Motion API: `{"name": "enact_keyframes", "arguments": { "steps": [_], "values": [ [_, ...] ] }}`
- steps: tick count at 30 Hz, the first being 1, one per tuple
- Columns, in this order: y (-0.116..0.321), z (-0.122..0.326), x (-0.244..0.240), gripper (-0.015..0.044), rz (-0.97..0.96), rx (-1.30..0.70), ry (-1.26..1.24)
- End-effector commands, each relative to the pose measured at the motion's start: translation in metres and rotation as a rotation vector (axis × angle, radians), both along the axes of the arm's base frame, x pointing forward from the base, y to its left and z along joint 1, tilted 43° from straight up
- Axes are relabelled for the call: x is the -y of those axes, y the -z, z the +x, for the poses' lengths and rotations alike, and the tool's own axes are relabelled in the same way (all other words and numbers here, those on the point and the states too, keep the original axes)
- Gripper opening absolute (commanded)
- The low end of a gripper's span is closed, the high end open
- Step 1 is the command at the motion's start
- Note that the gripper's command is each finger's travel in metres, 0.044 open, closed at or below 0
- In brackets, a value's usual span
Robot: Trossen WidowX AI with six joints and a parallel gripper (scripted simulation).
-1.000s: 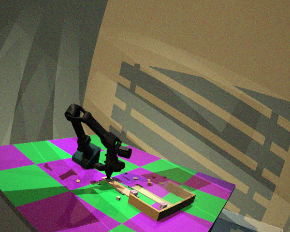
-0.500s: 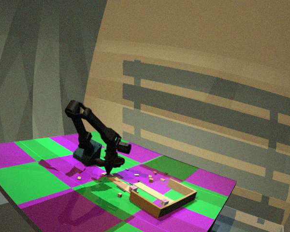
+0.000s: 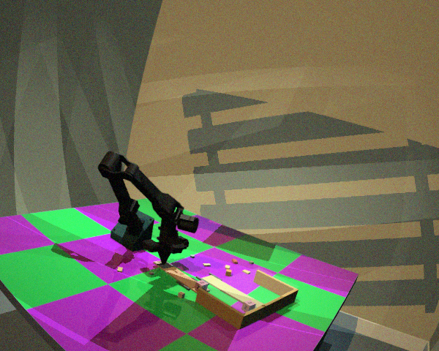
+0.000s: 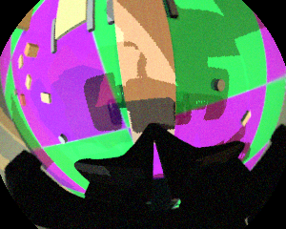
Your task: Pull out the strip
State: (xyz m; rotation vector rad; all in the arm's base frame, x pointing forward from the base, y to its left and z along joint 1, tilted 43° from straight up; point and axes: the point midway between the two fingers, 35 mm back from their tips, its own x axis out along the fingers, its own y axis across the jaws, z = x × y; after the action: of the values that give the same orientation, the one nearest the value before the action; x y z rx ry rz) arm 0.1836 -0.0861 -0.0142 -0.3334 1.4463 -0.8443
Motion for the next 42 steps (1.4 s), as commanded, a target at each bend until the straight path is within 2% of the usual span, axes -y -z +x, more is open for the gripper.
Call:
{"name": "enact_keyframes", "arguments": {
  "steps": [1, 12, 18, 23, 39, 40, 42],
  "values": [
    [0.004, -0.011, 0.001, 0.0, 0.011, -0.031, 0.012],
    [0.004, -0.011, 0.001, 0.0, 0.011, -0.031, 0.012],
    [-0.029, 0.006, -0.027, 0.0, 0.013, -0.029, 0.012],
    [-0.031, 0.006, -0.027, 0.0, 0.013, -0.03, 0.012],
    [-0.041, 0.063, -0.01, 0.042, 0.012, -0.027, 0.012],
    [-0.042, 0.067, -0.01, 0.044, 0.012, -0.027, 0.012],
    [-0.043, 0.073, -0.008, 0.044, 0.012, -0.026, 0.012]
  ]
}}
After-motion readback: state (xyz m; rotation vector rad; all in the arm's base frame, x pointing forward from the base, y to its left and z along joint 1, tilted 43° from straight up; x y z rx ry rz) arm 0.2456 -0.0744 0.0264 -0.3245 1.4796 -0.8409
